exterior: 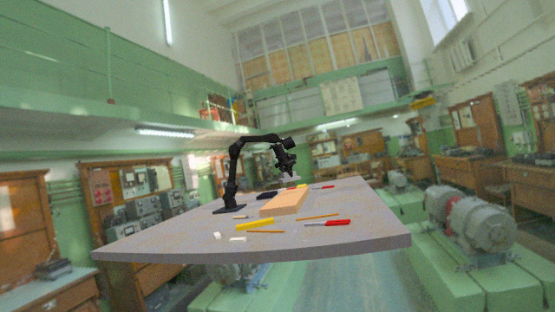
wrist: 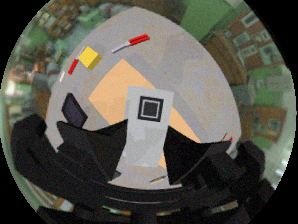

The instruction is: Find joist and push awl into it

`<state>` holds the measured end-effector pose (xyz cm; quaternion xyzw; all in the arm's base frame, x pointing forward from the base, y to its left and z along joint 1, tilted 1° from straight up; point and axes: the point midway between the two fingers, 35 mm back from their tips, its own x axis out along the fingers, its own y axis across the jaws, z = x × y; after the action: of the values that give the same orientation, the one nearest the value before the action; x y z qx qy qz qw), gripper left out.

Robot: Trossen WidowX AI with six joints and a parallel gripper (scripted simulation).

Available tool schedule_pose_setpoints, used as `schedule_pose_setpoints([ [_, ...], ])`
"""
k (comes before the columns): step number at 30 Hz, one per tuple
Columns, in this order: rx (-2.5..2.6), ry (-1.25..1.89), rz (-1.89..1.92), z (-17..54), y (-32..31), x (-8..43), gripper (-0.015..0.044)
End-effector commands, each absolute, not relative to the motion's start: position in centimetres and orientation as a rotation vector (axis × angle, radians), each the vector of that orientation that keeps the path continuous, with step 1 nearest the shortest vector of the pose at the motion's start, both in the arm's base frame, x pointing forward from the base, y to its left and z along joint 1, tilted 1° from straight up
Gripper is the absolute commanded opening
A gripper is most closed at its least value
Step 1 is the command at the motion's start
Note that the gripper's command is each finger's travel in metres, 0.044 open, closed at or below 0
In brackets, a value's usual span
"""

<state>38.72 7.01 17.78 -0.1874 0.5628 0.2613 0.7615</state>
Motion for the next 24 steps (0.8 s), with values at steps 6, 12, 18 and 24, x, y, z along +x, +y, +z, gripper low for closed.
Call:
schedule_pose_setpoints([
  [6, -0.501, 1.176, 0.682, 18.3, 12.6, 36.6, 0.0],
  [12, -0.561, 1.156, 0.765, 18.1, 16.2, 34.7, 0.0],
  [18, -0.621, 1.133, 0.847, 17.9, 19.5, 32.5, 0.0],
  [24, -0.681, 1.108, 0.93, 17.7, 22.5, 30.0, 0.0],
])
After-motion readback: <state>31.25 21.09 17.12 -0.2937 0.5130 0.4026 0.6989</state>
